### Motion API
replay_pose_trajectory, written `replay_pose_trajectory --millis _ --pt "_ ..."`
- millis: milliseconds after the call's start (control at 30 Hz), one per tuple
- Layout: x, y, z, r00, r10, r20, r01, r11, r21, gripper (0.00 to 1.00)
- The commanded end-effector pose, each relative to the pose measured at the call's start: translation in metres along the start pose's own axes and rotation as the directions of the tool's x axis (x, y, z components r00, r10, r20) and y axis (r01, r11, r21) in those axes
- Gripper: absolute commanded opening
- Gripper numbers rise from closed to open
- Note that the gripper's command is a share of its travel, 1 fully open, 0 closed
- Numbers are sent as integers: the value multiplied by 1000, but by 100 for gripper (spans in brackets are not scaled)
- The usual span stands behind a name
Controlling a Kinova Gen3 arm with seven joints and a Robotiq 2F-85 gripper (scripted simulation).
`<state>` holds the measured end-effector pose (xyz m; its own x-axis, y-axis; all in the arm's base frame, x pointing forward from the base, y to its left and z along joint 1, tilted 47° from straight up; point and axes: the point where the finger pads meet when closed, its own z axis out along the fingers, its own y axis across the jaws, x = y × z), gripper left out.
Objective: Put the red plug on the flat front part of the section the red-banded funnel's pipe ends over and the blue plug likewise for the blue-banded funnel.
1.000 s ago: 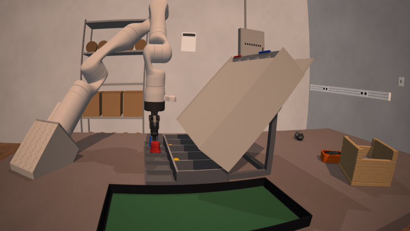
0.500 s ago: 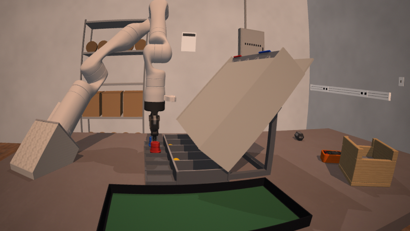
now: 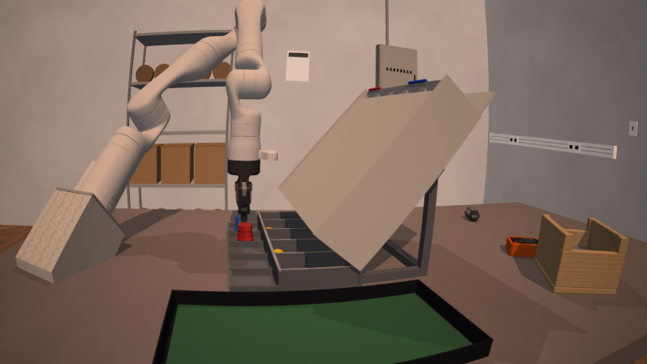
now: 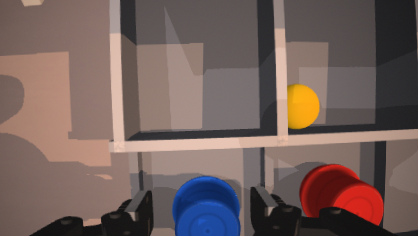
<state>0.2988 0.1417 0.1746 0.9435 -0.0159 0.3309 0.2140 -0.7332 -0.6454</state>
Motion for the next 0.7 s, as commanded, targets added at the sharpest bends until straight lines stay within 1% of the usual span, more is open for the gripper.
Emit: replay_pose_trajectory --millis 0,200,233,667 --pt "0 0 0 1000 0 -1 0 1000 0 65" --pt "0 0 0 1000 0 -1 0 1000 0 65" --pt "0 0 -20 1000 -2 -5 2 1000 12 65" --pt "0 0 -20 1000 -2 -5 2 1000 12 65"
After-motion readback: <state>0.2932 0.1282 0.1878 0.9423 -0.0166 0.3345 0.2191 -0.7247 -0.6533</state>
